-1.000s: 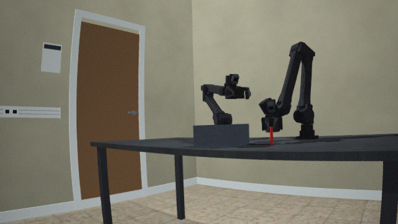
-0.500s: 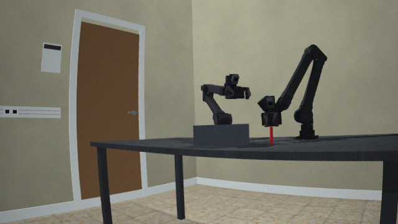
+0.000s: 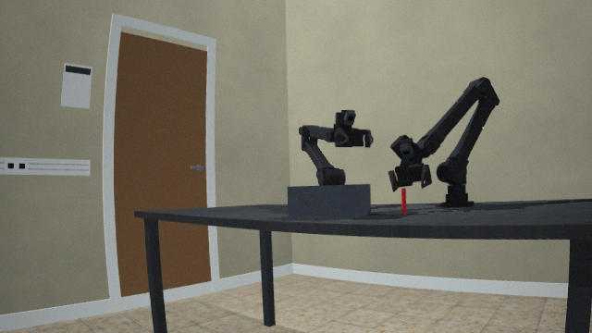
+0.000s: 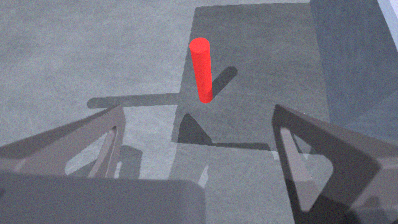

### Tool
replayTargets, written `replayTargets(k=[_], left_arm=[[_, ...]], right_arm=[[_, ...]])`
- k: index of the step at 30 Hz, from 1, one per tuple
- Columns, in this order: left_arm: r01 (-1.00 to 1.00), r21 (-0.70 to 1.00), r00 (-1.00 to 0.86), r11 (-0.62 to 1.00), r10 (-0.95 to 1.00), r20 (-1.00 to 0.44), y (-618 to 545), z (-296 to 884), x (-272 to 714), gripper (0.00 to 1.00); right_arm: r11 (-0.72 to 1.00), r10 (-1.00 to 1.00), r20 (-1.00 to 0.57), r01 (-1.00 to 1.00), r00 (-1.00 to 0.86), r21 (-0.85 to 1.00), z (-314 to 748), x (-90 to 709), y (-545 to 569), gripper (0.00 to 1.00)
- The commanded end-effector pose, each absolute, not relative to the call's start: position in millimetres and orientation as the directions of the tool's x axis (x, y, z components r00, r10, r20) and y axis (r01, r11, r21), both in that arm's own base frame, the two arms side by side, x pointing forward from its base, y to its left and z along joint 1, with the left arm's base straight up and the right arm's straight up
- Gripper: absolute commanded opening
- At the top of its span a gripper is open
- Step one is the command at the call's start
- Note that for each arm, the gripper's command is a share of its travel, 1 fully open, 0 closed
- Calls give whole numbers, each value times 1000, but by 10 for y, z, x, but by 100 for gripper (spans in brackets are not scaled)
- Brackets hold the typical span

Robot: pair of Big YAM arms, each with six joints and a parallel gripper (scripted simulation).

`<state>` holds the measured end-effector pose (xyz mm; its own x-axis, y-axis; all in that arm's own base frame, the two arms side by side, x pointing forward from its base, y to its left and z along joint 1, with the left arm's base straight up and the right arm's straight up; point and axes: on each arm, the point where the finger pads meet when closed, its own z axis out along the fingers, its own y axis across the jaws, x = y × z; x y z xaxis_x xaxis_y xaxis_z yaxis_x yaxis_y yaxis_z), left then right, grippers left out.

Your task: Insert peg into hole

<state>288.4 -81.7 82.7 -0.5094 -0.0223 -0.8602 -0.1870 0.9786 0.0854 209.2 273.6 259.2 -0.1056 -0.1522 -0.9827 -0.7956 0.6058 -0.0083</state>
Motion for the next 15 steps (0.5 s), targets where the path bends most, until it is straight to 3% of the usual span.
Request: replayTargets(k=[1,15], left_arm=[[-114,121,-551,986,38,-834,-835,1131,3156,100],[197,38,-764,980,178,-620,-687,1321,3536,100]], right_arm=[[607,-121,-988,-795,-93,0,2770,2120,2774,100],[607,-121,-988,-795,-93,0,2770,2120,2774,100]])
